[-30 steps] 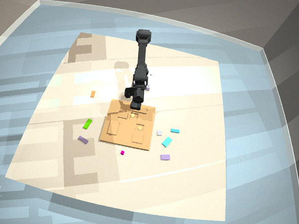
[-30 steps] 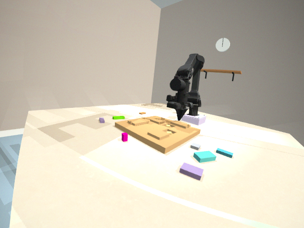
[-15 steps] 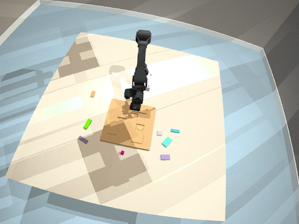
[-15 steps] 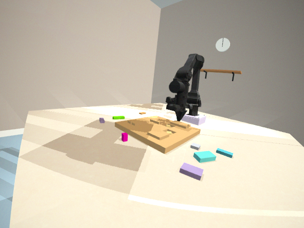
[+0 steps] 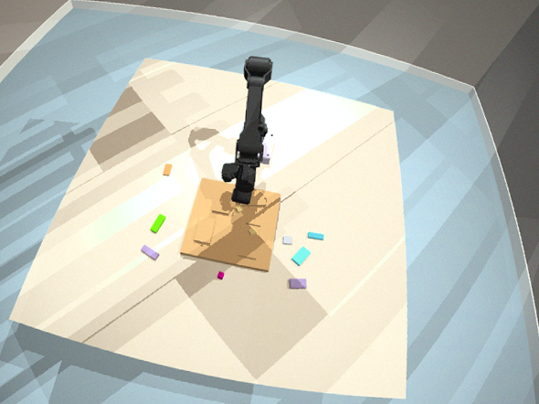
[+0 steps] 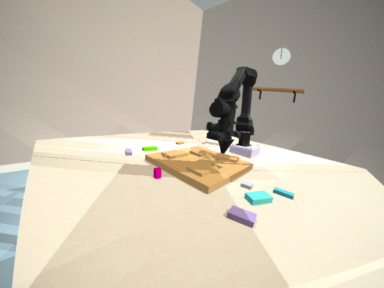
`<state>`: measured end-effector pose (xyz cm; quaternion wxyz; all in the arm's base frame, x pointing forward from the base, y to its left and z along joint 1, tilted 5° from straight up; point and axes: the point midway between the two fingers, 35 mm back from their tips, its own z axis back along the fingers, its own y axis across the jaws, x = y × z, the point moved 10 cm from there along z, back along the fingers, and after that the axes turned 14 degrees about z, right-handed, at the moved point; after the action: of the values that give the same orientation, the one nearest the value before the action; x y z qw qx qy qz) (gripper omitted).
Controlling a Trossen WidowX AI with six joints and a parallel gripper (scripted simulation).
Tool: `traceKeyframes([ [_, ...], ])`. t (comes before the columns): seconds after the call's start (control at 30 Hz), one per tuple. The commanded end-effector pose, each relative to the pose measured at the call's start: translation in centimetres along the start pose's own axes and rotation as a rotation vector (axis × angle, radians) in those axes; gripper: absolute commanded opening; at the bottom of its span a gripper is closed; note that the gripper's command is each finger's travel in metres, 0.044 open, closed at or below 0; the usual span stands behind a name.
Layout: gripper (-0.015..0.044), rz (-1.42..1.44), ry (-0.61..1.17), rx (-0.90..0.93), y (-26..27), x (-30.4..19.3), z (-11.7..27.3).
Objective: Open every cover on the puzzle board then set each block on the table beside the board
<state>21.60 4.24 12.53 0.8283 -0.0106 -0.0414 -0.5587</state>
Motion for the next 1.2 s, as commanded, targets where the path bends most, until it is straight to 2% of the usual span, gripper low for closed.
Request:
traceKeyframes([
  [0.0, 0.0, 0.004, -0.002, -0.001, 0.5, 0.2, 0.0],
  [1.17, 0.0, 0.004, -0.002, 0.002, 4.3, 0.7, 0.0],
])
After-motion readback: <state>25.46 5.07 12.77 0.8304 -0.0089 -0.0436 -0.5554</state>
